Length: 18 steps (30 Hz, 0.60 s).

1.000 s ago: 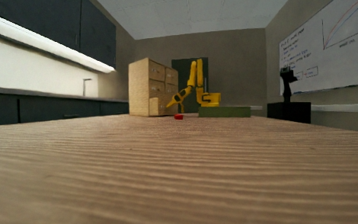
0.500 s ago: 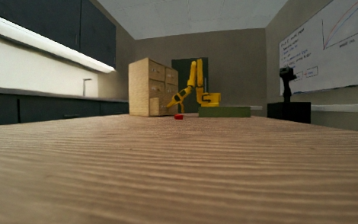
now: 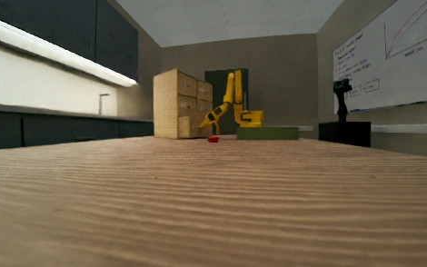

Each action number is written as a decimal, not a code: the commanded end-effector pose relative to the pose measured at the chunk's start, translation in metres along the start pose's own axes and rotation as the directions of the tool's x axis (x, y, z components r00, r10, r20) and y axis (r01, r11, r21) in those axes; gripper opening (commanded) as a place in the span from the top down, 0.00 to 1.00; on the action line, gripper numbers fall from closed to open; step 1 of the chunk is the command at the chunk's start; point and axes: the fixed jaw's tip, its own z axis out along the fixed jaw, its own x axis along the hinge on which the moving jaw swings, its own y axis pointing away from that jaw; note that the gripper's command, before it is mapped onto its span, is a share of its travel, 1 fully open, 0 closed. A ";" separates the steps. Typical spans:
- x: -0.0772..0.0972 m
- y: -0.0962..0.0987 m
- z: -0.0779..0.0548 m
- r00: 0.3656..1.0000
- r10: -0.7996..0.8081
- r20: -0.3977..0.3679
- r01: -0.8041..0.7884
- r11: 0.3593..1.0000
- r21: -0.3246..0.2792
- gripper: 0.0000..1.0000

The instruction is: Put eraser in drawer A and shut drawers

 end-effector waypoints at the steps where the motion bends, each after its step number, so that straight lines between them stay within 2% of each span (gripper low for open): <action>1: 0.001 0.002 0.001 1.000 0.016 -0.005 -0.016 1.000 -0.007 1.00; 9: 0.001 0.002 0.001 1.000 0.016 -0.005 -0.016 1.000 -0.007 1.00; 18: 0.008 0.002 0.010 1.000 0.030 -0.006 -0.031 1.000 -0.007 1.00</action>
